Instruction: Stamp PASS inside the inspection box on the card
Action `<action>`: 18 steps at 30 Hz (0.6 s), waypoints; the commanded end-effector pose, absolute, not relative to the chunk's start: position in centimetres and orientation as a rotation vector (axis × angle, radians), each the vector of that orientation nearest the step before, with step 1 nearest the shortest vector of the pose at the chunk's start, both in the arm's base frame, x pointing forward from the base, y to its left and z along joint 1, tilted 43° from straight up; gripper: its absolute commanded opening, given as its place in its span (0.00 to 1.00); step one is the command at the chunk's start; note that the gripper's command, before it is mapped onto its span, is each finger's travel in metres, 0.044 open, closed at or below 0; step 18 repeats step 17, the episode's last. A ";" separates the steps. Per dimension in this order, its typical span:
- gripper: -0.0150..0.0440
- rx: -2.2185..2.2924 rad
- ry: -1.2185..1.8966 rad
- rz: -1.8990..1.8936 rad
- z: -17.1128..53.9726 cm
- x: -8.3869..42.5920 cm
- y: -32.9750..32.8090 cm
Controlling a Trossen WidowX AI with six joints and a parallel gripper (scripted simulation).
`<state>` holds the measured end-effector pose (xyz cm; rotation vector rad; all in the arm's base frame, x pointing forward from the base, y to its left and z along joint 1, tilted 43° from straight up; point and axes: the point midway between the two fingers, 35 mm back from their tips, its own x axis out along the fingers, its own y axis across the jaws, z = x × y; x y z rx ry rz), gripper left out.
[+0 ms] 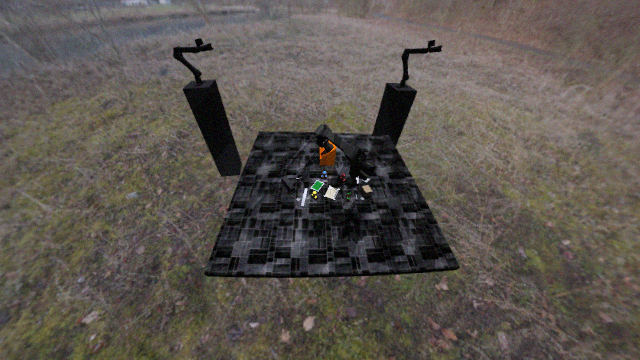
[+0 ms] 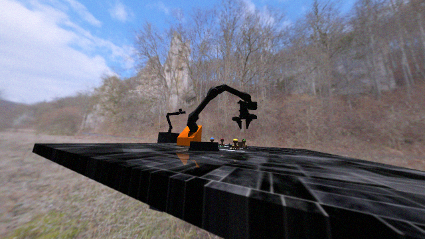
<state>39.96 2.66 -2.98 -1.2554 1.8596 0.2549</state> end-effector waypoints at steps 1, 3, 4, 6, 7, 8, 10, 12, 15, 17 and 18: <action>0.69 -1.250 1.857 0.253 -2.8 40.0 2.9; 0.69 -1.250 1.857 0.253 -2.8 40.0 2.9; 0.69 -1.250 1.857 0.253 -2.8 40.0 2.9; 0.69 -1.250 1.857 0.253 -2.8 40.0 2.9; 0.69 -1.250 1.857 0.253 -2.8 40.0 2.9; 0.69 -1.257 1.856 0.255 -2.8 40.0 2.8; 0.69 -1.257 1.856 0.255 -2.8 40.0 2.8; 0.69 -1.257 1.856 0.255 -2.8 40.0 2.8; 0.69 -1.257 1.856 0.255 -2.8 40.0 2.8; 0.69 -1.257 1.856 0.255 -2.8 40.0 2.8; 0.69 -1.257 1.856 0.255 -2.8 40.0 2.8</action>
